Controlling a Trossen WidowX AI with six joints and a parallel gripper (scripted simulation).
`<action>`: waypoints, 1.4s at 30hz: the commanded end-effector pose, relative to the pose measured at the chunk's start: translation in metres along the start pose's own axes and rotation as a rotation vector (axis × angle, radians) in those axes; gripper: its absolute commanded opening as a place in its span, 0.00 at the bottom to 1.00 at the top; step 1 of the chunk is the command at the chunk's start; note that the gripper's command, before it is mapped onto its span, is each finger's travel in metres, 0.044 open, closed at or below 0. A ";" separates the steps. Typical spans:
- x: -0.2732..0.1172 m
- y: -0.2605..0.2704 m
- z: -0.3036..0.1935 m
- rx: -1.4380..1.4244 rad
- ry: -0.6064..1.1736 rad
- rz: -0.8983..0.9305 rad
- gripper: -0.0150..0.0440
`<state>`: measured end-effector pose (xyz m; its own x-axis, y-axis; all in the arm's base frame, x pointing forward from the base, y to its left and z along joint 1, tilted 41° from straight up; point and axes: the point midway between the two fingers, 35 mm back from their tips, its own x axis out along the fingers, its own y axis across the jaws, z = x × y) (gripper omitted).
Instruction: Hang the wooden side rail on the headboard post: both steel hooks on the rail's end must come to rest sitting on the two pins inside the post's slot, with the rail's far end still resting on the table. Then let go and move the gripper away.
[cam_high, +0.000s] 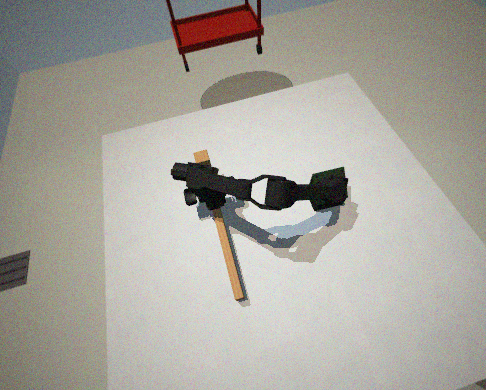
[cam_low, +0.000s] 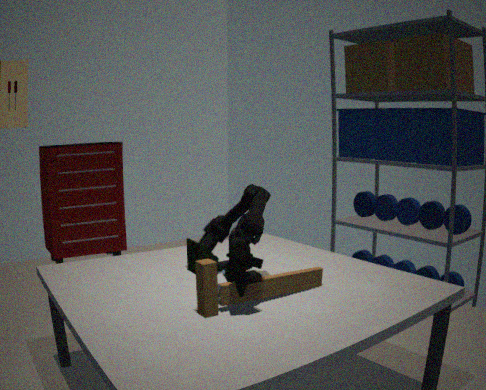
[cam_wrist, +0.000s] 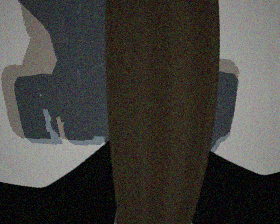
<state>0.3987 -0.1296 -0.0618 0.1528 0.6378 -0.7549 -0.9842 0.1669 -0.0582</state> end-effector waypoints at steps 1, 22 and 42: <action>-0.005 -0.001 -0.004 0.000 0.007 -0.008 0.25; -0.004 0.000 -0.006 0.000 0.008 -0.008 0.25; -0.005 0.000 -0.008 0.000 0.008 -0.008 0.25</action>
<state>0.3984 -0.1333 -0.0641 0.1536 0.6366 -0.7557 -0.9841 0.1672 -0.0592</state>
